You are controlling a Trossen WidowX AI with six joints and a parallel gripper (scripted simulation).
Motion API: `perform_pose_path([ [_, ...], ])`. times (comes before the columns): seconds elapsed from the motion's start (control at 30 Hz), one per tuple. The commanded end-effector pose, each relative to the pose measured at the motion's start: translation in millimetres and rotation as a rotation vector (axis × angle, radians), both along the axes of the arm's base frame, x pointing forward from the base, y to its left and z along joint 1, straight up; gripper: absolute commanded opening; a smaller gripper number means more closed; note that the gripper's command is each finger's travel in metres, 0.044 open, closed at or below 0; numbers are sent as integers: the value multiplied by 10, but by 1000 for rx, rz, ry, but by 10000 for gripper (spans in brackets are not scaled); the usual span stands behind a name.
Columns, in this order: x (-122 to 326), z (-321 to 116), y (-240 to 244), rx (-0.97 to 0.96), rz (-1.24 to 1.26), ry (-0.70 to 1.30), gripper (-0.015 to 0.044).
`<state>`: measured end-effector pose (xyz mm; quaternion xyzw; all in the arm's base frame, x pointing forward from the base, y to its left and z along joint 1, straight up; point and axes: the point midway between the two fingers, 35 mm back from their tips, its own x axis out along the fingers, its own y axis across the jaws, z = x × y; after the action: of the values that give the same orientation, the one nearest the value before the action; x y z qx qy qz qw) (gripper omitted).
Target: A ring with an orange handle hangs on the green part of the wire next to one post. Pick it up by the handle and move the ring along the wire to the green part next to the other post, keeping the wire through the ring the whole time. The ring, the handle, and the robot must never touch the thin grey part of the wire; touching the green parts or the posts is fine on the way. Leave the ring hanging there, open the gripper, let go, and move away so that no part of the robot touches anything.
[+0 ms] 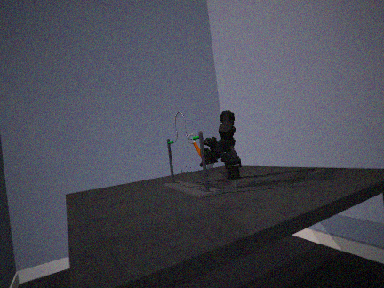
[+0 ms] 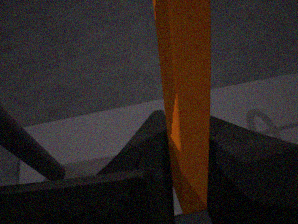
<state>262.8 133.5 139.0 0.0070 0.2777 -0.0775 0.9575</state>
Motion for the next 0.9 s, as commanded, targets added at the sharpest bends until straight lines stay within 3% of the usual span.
perform_pose_path([
  [0.0, 16, 5, 49, 2, -7, -7, -150],
  [0.87, 29, 8, 309, -3, -7, -23, -150],
])
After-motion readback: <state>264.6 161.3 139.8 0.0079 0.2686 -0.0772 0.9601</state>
